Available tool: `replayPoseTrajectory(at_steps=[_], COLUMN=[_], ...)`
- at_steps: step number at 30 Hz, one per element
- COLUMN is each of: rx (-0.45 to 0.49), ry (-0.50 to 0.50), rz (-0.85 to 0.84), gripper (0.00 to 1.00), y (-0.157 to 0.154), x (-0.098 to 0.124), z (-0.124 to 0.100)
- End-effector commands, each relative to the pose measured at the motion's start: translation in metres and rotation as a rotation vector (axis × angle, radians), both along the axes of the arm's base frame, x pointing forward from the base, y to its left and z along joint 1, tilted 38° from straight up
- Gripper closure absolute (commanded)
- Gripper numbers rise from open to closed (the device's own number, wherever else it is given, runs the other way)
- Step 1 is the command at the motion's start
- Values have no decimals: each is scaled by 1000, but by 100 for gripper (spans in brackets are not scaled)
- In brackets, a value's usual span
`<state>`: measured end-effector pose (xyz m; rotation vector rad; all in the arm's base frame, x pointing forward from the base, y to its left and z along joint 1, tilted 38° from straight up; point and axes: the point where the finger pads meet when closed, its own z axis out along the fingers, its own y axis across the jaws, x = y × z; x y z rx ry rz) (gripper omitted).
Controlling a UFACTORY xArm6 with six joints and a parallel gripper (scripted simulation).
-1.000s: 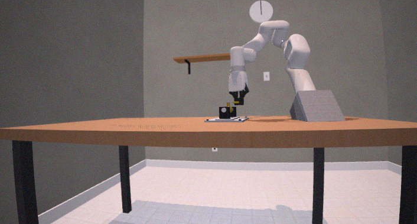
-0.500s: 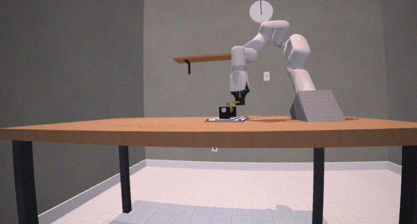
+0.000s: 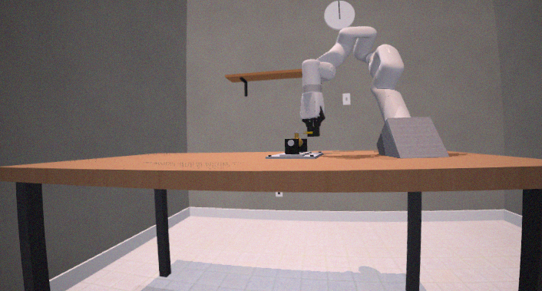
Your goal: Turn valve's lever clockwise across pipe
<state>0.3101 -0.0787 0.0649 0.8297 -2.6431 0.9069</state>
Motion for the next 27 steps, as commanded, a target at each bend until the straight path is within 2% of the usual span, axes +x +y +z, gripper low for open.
replayPoseTrajectory(at_steps=[1,27], rx=[4,-1], ry=[-7,-102], rz=[-10,-129], gripper=[100,100], y=[3,12], x=[-2,-8], z=[-1,-8])
